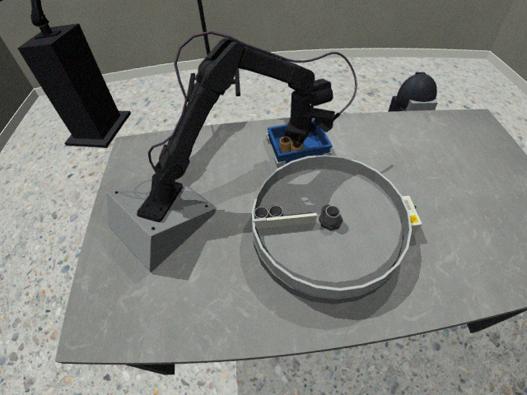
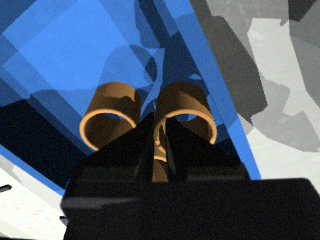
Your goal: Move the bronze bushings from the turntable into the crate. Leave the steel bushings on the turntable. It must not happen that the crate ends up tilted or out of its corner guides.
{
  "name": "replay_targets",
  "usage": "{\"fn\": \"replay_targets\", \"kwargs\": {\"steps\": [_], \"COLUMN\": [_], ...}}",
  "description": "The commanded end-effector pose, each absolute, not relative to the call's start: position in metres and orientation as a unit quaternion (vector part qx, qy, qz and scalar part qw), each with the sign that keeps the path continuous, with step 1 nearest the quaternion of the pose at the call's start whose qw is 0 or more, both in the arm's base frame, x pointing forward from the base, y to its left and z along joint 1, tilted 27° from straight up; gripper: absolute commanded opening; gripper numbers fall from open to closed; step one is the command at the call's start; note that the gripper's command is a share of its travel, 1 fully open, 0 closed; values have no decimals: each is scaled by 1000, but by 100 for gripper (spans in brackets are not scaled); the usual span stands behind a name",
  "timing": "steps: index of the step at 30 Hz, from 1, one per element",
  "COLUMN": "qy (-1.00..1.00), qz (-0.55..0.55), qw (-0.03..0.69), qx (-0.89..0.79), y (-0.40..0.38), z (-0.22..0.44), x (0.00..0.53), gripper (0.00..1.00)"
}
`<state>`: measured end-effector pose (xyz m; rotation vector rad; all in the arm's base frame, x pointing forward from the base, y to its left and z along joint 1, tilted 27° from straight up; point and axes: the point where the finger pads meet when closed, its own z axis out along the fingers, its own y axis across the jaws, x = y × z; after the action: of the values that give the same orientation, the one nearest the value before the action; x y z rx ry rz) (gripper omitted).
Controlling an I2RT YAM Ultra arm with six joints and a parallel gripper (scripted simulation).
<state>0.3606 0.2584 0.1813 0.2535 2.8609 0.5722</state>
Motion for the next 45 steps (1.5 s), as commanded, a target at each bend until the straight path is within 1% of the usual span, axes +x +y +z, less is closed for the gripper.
{"fn": "replay_targets", "kwargs": {"steps": [1,28,35,38,45], "qy": [965,965,969,966,965], "qz": [205,205,194,203,205], "qw": [134,134,120,131,134], "qx": [89,89,91,90,89], "y": [258,258,257,256,257], "z": [202,202,192,203,204], "x": [368,368,369,368,370], "gripper": [0,0,0,0,0]}}
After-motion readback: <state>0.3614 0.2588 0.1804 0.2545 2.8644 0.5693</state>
